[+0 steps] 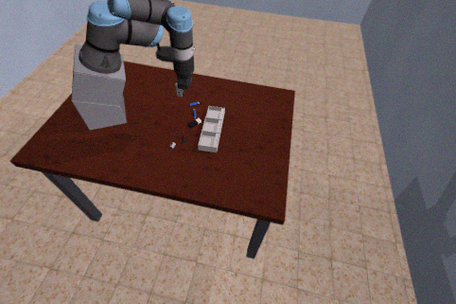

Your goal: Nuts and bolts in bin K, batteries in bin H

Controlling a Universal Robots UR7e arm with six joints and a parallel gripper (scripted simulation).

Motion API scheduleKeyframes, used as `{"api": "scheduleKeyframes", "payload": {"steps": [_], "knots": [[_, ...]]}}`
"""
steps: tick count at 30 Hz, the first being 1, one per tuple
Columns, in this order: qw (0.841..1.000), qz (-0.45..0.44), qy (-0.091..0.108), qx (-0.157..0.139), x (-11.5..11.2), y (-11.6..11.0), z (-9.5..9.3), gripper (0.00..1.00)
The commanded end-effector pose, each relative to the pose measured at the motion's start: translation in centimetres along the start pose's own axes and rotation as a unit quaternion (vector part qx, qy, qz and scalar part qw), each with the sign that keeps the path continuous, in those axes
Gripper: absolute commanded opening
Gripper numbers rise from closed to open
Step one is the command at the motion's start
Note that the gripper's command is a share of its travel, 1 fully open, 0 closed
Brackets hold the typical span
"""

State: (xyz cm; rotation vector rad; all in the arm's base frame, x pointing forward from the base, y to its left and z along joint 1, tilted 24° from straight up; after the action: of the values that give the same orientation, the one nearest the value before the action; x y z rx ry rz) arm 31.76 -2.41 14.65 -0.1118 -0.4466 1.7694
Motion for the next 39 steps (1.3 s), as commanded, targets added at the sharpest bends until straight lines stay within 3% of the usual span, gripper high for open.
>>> {"api": "scheduleKeyframes", "payload": {"steps": [1,7,9,28,39], "knots": [[1.000,-0.027,0.002,-0.008,2.1,-1.2,-1.4,0.31],[1.000,-0.027,0.002,-0.008,2.1,-1.2,-1.4,0.31],[0.999,-0.044,-0.001,-0.014,3.4,-1.8,-2.0,0.31],[0.999,-0.044,-0.001,-0.014,3.5,-1.8,-2.1,0.31],[0.972,-0.234,-0.008,-0.015,-1.1,-7.0,-7.9,0.31]]}}
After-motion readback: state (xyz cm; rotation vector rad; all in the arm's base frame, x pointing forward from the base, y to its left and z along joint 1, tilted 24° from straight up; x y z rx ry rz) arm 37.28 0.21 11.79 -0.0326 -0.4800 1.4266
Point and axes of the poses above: the point where the finger pads meet when closed, its own z axis back along the fingers, its own x axis across the jaws, y = z × x, the point moved 8 cm from there along z, back along the fingers, and after that the axes turned 2 degrees about z, right-handed, at the moved point
